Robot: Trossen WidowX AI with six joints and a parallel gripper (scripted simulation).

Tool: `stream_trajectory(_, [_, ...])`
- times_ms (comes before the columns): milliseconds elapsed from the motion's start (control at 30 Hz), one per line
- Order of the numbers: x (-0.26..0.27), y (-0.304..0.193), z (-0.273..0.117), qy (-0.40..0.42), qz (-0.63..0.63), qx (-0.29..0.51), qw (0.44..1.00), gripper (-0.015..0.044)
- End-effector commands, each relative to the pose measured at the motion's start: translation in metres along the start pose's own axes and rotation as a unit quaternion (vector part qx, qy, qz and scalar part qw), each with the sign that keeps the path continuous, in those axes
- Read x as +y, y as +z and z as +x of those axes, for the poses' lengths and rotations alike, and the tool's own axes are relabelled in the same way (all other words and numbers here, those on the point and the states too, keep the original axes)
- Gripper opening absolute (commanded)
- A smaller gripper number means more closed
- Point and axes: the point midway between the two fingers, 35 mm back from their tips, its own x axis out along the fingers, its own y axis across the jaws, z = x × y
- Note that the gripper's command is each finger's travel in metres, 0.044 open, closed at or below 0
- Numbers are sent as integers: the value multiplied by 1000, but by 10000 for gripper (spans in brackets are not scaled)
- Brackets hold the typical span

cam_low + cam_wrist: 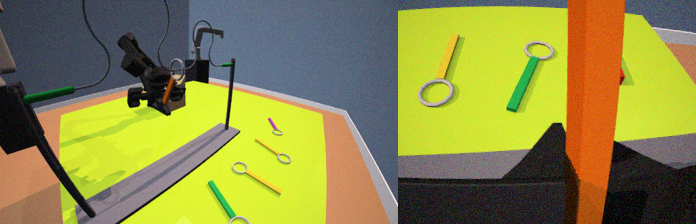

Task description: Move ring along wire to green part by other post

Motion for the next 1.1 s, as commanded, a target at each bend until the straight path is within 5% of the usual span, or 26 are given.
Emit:
stream_trajectory(0, [7, -1, -1, 5, 12, 4, 1000, -150])
stream_trajectory(1067, [62, 3, -10, 59, 106, 15, 993, -150])
